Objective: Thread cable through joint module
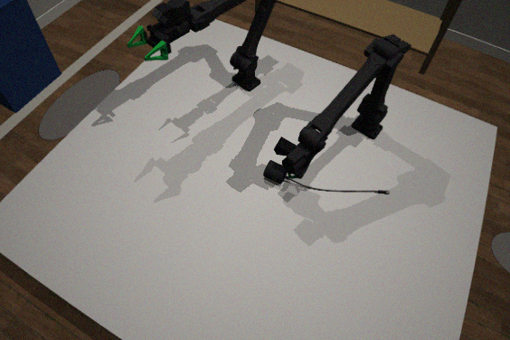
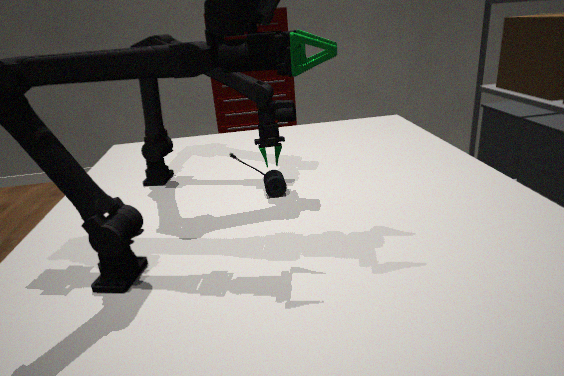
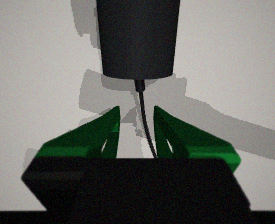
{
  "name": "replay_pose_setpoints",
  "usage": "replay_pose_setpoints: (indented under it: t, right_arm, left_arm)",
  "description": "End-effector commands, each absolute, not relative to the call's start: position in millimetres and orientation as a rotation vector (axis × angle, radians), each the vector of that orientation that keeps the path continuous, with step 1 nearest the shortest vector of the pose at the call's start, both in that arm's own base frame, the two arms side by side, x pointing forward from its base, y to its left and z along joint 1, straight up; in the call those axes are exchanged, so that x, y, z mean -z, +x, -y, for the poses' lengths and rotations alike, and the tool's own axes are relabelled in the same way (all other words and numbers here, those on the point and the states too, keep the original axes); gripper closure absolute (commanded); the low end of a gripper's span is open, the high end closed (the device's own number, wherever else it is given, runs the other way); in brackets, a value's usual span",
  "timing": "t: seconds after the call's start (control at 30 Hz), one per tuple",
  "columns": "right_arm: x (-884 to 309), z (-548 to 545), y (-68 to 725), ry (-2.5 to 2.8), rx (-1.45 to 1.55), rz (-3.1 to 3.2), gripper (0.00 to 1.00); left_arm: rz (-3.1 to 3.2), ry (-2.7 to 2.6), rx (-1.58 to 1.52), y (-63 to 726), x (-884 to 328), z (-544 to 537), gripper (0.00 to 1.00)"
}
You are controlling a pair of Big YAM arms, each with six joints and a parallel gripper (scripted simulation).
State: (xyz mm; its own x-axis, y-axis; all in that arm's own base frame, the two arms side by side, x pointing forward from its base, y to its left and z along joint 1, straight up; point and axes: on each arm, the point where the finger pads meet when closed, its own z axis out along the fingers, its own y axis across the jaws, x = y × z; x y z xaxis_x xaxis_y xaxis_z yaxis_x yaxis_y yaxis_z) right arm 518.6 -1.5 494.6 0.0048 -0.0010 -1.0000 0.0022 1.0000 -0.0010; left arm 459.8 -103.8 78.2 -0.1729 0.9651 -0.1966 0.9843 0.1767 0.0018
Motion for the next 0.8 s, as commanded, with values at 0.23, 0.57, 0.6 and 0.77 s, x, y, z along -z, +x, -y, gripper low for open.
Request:
replay_pose_setpoints:
  t: [0.23,0.57,0.6,0.77]
  right_arm:
    - [-505,-3,519,0.000,-0.013,-1.552,0.04]
    - [-505,-3,519,0.000,-0.013,-1.552,0.04]
    - [-505,-3,519,0.000,-0.013,-1.552,0.04]
    - [-505,-3,519,0.000,-0.013,-1.552,0.04]
  left_arm:
    - [-2.263,1.940,0.193,460,-77,109,0.68]
    - [-2.415,1.716,0.196,462,-82,100,0.68]
    - [-2.429,1.692,0.190,463,-85,99,0.68]
    - [-2.430,1.649,0.176,474,-95,108,0.68]
